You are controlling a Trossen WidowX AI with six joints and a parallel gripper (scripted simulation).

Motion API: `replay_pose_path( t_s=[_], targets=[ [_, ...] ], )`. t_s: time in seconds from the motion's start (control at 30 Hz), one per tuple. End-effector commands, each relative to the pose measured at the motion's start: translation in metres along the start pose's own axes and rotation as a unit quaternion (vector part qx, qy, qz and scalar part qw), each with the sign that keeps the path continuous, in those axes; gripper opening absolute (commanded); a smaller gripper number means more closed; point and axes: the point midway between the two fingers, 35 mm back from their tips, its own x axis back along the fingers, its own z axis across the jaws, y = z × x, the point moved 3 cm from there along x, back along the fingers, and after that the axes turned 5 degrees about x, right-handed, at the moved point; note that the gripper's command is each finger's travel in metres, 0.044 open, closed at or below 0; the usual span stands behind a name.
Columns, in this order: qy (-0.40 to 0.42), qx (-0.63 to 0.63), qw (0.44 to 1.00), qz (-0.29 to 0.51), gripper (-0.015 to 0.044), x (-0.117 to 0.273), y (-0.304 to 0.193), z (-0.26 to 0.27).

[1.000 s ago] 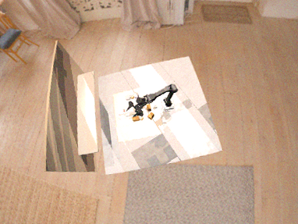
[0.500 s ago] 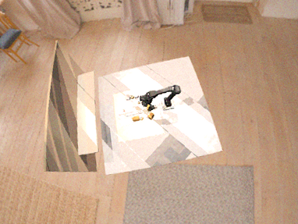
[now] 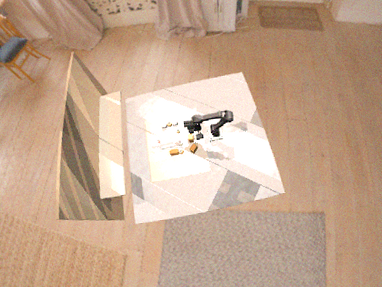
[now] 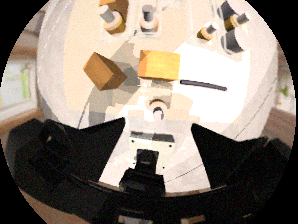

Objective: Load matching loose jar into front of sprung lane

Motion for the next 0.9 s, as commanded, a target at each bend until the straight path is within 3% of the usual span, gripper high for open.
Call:
replay_pose_path(
  t_s=[0.0, 0.87],
  targets=[
    [0.001, 0.000, 1.000, 0.007, 0.0440, -0.015, -0.003, 0.000],
    [0.001, 0.000, 1.000, 0.007, 0.0440, -0.067, -0.002, -0.001]
  ],
)
